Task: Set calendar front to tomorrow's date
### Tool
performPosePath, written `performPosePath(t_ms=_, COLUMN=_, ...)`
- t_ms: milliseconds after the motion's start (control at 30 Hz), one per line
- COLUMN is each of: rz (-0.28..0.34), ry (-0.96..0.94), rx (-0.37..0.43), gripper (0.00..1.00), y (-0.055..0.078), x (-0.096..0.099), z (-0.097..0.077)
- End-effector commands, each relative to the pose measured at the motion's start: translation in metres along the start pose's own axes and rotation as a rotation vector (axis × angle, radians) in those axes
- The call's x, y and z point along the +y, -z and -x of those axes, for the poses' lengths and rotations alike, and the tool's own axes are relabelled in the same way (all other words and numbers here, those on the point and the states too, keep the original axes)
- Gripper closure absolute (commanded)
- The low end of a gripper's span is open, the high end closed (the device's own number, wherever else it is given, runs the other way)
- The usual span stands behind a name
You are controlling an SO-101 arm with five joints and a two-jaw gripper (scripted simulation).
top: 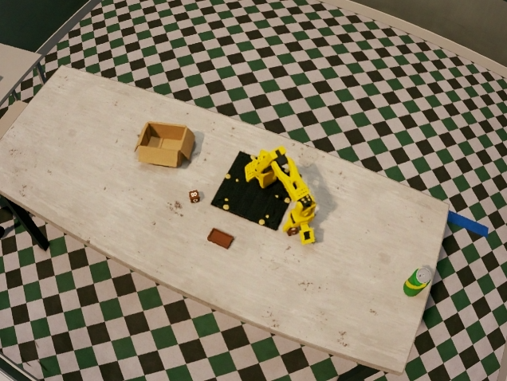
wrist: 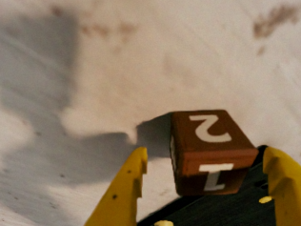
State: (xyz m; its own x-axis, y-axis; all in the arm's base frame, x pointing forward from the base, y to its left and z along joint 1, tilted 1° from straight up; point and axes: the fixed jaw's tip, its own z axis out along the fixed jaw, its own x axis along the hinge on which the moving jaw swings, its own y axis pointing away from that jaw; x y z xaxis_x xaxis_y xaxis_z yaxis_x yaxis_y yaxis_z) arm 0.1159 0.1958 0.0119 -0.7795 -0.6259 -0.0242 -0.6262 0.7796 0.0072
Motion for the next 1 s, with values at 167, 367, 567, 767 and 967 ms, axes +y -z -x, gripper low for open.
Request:
performPosePath(t_ms=167, rz=-0.007, ry=0.012, rx=0.024, gripper=0.68, y=-0.0052, x=-0.0018, z=-0.0045)
performPosePath(t_ms=367, rz=-0.007, ry=0.012, rx=0.024, gripper=0.71, y=-0.0052, x=-0.0038, z=-0.0044)
performPosePath(t_ms=567, rz=-0.007, ry=0.012, rx=0.024, gripper=0.75, y=-0.0052, x=-0.0065, z=-0.0044)
performPosePath(t_ms=767, rz=-0.007, ry=0.012, rx=0.024, gripper=0.77, y=-0.0052, x=-0.0081, z=-0.0044)
performPosePath(t_ms=967, rz=-0.007, ry=0.012, rx=0.024, gripper=0.79, y=-0.0052, x=-0.0098, z=-0.0045)
